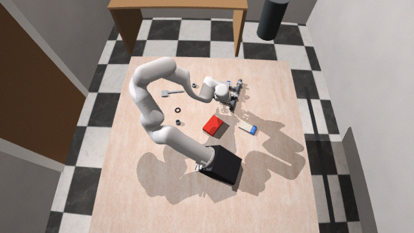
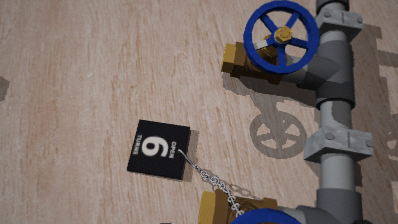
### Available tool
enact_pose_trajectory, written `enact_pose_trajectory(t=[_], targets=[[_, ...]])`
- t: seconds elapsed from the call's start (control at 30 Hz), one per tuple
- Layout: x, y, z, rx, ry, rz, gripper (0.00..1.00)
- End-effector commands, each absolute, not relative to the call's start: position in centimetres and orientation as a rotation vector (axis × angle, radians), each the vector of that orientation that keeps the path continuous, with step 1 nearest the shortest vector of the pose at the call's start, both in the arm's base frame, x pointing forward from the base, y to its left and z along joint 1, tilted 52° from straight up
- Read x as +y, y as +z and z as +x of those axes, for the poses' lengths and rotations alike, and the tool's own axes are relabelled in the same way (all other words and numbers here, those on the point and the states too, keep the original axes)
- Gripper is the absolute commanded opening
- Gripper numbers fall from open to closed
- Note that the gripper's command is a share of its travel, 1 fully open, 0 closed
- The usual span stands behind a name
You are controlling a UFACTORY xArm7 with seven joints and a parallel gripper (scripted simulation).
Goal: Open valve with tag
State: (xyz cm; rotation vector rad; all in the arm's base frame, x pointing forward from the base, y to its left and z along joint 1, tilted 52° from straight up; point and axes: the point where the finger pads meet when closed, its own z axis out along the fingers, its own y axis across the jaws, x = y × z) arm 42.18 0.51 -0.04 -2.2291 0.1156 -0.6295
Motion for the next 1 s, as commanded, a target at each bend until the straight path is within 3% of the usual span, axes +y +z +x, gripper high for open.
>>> enact_pose_trajectory(t=[0.0, 0.8, 0.97], targets=[[0.28, 0.02, 42.27, 0.415, -0.461, -2.175, 1.00], [0.28, 0.02, 42.27, 1.448, 0.194, -1.651, 1.00], [0.28, 0.02, 42.27, 1.448, 0.194, -1.651, 1.00]])
